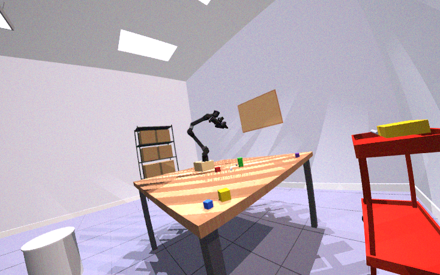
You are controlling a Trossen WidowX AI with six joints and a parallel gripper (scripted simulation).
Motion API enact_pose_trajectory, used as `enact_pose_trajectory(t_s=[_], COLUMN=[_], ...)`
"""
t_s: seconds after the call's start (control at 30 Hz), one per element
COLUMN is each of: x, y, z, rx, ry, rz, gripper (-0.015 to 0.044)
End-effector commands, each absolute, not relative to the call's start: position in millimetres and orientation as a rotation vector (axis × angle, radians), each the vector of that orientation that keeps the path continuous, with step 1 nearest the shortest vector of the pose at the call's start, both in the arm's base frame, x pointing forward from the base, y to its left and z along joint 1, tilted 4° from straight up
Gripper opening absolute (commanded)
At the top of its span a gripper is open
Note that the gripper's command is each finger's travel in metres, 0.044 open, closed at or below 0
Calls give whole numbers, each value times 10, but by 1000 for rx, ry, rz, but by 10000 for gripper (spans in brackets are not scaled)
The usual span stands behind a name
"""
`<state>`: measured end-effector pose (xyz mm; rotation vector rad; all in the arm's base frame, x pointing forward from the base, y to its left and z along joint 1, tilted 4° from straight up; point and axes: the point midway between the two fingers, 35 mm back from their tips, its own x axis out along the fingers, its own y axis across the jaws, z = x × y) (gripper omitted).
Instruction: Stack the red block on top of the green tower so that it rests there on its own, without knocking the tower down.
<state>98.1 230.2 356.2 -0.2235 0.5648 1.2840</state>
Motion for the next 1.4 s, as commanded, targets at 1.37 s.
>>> enact_pose_trajectory(t_s=[1.37], x=[2860], y=[-223], z=[1144], rx=[222], ry=[1338], rz=[-60], gripper=[440])
